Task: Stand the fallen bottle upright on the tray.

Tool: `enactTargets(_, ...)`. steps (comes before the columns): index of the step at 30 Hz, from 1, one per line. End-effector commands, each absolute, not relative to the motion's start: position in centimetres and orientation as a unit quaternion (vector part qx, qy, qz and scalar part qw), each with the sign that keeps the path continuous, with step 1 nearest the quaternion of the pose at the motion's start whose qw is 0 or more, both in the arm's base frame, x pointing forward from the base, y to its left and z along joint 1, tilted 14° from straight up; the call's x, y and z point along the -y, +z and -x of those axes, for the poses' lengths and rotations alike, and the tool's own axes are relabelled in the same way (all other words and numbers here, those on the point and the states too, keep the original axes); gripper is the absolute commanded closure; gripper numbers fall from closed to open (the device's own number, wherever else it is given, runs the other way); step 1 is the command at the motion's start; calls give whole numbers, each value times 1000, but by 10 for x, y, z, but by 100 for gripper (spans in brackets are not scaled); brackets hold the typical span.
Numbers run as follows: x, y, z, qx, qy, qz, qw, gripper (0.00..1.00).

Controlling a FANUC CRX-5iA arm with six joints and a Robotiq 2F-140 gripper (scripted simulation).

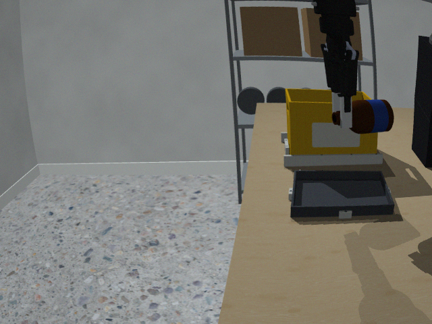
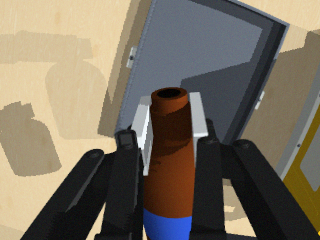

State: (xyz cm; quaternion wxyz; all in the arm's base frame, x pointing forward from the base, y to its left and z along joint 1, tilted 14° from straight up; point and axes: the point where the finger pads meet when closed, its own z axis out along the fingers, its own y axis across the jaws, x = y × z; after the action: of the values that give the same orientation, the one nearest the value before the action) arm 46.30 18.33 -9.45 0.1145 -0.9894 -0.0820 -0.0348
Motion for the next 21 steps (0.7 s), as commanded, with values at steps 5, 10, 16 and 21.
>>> enactTargets(5,-183,-94,-463,82,-35,989,114,100)
enactTargets(10,-183,-94,-463,81,-35,990,115,100)
enactTargets(16,-183,-94,-463,71,-34,990,115,100)
enactTargets(21,-183,-94,-463,41,-30,992,116,100)
